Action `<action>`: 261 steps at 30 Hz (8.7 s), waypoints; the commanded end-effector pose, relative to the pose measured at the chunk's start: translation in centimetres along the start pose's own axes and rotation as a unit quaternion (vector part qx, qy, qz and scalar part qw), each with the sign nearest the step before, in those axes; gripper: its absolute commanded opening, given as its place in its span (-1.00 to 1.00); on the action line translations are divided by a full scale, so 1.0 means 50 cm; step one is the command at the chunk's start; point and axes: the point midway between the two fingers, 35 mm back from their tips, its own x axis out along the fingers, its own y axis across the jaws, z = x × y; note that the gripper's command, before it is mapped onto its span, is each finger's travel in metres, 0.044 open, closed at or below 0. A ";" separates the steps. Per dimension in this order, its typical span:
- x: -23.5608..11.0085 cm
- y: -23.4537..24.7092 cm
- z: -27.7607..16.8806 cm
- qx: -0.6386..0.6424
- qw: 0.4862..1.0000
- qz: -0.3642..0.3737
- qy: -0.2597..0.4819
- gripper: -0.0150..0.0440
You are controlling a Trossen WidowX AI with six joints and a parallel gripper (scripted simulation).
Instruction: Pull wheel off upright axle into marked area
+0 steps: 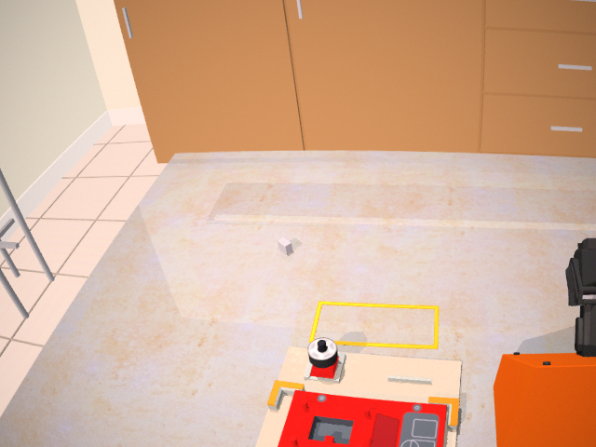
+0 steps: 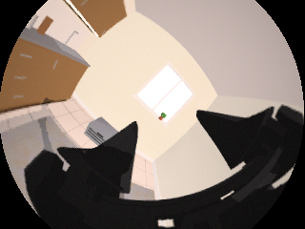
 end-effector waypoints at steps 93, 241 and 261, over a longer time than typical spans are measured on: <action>-0.462 1.132 0.357 -0.170 0.631 0.715 -0.250 0.53; -1.124 0.831 -0.504 -0.550 0.321 0.700 -0.324 -0.49; -1.122 0.821 -0.497 -0.550 0.321 0.699 -0.325 -0.49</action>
